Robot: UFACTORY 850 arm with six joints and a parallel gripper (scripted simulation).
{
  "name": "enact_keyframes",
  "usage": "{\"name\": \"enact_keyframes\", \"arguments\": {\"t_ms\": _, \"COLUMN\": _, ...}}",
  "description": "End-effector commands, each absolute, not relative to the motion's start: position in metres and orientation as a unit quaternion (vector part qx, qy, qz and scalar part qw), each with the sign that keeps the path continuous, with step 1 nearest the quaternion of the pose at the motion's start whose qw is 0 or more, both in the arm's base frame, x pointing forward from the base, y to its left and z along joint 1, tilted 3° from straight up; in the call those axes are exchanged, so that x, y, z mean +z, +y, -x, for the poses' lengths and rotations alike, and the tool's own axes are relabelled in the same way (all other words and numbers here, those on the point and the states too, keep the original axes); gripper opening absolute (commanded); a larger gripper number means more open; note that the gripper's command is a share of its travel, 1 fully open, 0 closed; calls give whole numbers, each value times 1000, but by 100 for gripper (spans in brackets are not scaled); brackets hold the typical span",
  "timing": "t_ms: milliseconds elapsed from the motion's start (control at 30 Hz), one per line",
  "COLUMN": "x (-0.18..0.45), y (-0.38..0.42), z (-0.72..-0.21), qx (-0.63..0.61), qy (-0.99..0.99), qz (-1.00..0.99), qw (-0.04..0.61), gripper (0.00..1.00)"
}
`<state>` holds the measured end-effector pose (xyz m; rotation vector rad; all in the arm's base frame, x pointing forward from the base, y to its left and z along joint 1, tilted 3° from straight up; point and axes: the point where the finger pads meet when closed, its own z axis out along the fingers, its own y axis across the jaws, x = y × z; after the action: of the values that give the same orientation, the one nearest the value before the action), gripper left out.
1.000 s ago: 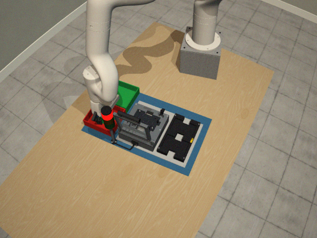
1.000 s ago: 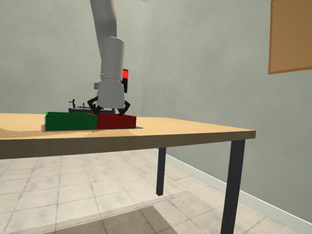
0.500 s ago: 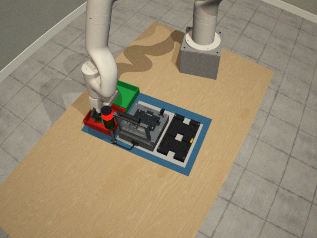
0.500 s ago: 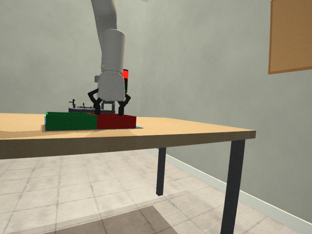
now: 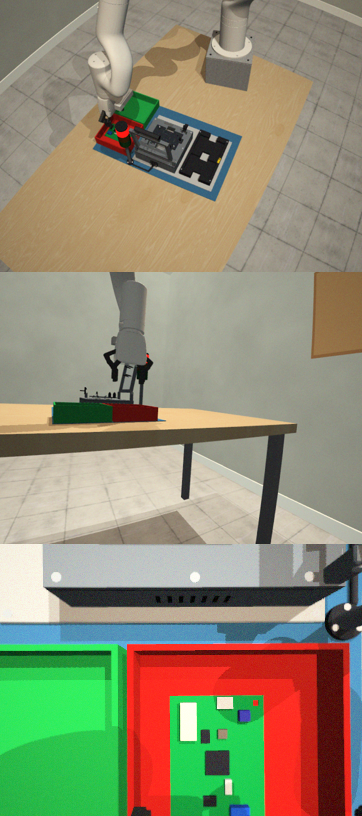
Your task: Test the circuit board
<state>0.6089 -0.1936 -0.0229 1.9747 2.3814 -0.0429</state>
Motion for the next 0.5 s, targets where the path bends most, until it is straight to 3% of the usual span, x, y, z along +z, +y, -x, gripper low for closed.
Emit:
{"name": "enact_keyframes", "arguments": {"t_ms": 0, "x": 4, "y": -192, "z": -608, "qx": -14, "qy": 769, "qz": -638, "qw": 24, "gripper": 100}}
{"name": "enact_keyframes", "arguments": {"t_ms": 467, "x": 7, "y": -192, "z": -608, "qx": -14, "qy": 769, "qz": -638, "qw": 24, "gripper": 100}}
